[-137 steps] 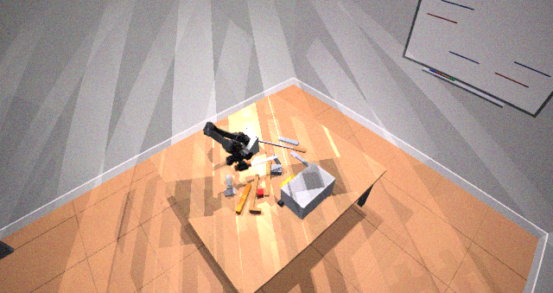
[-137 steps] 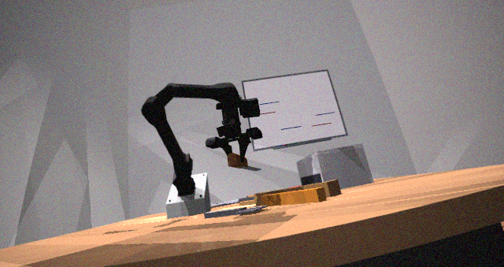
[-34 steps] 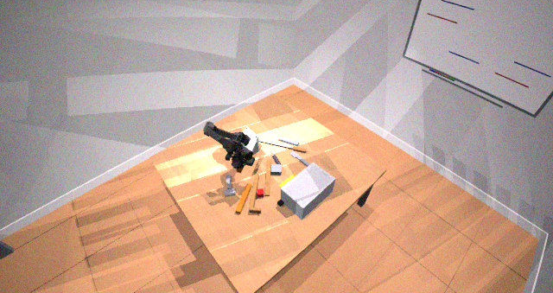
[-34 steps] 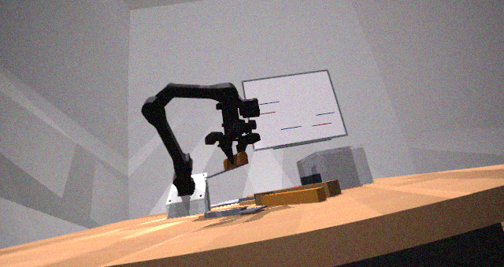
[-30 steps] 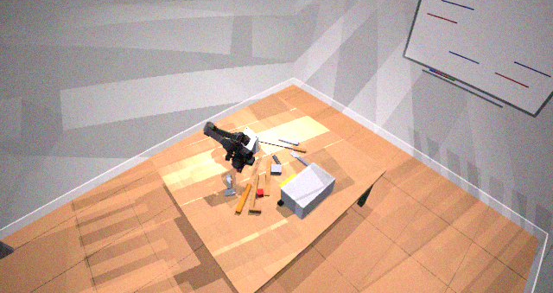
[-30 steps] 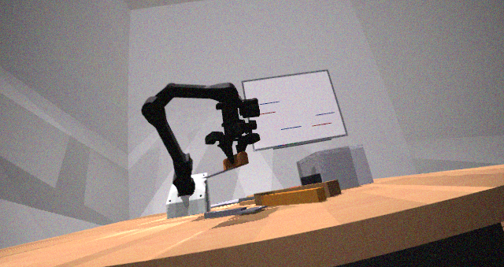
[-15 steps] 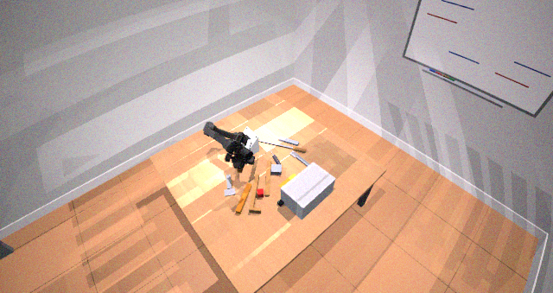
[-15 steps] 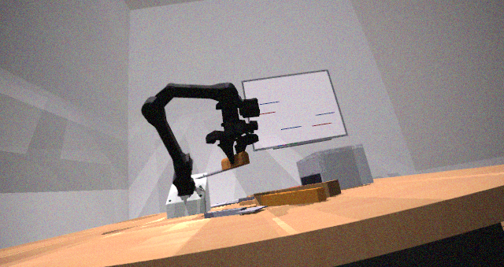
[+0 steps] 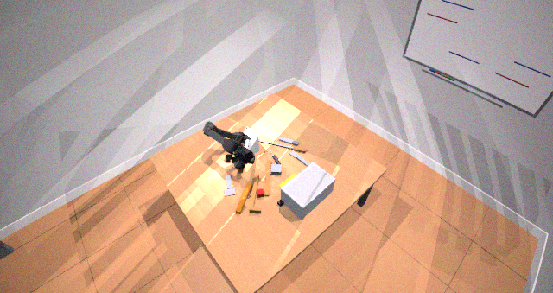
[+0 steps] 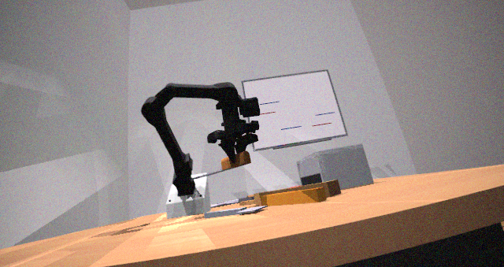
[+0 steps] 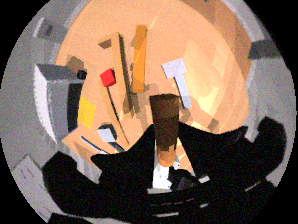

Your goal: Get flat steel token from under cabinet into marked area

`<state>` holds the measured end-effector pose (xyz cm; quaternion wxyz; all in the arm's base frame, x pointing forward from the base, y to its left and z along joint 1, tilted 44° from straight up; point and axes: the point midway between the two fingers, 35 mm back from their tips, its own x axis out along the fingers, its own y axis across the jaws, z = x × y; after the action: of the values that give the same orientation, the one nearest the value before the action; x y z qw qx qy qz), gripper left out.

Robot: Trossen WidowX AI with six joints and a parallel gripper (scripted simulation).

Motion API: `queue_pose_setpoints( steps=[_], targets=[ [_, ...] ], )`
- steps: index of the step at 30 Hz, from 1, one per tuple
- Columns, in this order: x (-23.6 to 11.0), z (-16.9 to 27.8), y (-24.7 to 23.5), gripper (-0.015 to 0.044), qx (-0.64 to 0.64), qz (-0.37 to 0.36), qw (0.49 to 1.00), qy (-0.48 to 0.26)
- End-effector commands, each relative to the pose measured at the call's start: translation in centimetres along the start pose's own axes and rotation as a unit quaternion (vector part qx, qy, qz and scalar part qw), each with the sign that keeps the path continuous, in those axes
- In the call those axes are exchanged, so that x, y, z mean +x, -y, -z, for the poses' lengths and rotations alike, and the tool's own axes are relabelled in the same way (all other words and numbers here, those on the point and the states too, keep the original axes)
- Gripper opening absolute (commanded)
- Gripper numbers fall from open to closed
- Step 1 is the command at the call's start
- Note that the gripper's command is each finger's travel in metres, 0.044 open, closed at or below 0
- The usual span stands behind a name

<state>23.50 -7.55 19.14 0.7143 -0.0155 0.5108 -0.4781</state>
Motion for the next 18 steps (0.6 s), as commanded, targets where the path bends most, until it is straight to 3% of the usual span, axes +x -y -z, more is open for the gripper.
queue_pose_setpoints(
  steps=[1, 18],
  targets=[
    [-0.07, 0.12, 0.19, 0.0000, -0.028, 0.002, 1.000, -0.003],
    [-0.07, 0.05, 0.09, 0.0000, -0.095, 0.001, 0.995, -0.003]
  ],
)
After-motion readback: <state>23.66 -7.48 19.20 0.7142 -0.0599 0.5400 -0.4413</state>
